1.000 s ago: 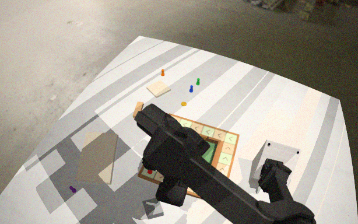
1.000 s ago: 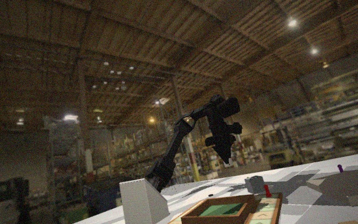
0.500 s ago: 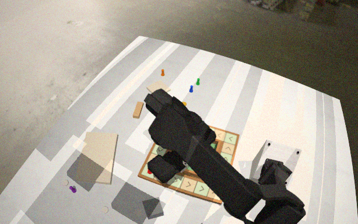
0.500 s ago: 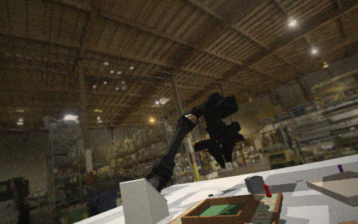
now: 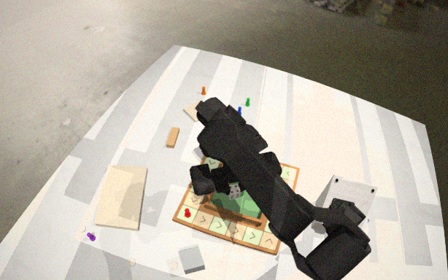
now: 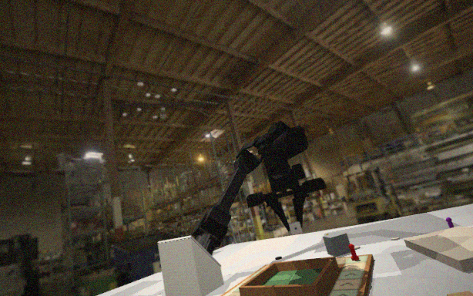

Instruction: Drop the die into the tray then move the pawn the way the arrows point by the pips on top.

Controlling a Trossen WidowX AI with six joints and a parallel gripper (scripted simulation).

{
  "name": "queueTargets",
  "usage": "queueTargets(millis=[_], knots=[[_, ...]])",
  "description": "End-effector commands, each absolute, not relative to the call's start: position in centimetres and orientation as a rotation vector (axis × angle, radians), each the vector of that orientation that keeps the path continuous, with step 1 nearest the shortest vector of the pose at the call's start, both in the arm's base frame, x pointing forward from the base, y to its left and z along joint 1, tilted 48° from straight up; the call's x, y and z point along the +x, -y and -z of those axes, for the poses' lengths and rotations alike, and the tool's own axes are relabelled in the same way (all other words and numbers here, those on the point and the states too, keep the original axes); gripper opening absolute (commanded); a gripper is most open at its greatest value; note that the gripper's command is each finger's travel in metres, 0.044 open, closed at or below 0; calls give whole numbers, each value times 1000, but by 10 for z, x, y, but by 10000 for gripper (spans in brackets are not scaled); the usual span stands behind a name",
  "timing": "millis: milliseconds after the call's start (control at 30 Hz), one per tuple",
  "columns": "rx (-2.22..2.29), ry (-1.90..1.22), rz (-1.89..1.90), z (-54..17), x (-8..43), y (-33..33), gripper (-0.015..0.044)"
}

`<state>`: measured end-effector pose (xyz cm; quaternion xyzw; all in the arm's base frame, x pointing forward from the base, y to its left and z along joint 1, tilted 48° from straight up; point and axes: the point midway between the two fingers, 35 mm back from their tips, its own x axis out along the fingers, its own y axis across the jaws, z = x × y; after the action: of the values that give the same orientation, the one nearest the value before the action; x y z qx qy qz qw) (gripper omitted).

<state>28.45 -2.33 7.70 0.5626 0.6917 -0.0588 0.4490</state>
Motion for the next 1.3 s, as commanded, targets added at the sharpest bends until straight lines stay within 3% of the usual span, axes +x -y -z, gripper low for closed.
queueTargets(millis=[0,467,667,1267], knots=[[1496,-1736,279,-64,281,30,0],[1825,-1749,723,-25,272,49,0],[1840,-1748,745,-23,272,50,0],[1388,-1501,1147,-12,262,42,0]])
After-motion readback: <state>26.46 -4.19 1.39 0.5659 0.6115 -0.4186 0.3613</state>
